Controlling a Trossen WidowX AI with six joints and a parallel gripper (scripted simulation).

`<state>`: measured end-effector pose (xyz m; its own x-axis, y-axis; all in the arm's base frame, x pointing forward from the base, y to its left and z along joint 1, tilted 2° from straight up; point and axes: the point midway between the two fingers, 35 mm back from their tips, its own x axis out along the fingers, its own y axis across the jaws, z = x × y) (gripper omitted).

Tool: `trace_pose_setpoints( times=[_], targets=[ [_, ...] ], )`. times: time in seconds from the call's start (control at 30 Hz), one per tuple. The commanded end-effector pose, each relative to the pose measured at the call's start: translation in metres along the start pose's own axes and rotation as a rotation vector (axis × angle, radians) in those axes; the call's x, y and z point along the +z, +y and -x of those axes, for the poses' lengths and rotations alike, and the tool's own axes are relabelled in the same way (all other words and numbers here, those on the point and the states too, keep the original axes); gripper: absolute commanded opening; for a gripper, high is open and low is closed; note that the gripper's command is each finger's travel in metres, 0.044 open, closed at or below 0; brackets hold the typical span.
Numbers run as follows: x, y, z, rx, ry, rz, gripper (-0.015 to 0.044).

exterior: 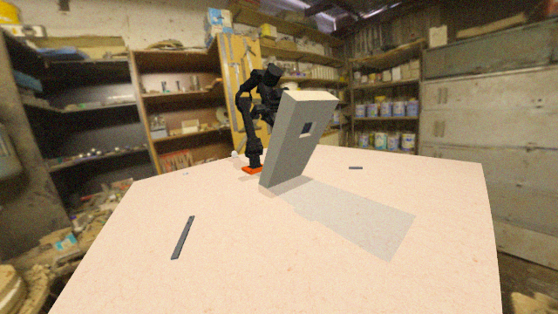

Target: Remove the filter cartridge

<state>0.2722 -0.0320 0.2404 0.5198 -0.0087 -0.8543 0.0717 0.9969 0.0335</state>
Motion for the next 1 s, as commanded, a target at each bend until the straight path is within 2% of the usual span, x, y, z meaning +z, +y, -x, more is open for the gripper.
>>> trace_pose_setpoints(
  times=[0.0, 0.43, 0.97],
  targets=[
    [0.006, 0.000, 0.019, 0.002, -0.013, 0.005, 0.0000],
    [0.004, 0.001, 0.075, 0.002, -0.010, 0.005, 0.0000],
    [0.007, 0.042, 0.066, 0.005, 0.003, 0.002, 0.0000]
  ],
)
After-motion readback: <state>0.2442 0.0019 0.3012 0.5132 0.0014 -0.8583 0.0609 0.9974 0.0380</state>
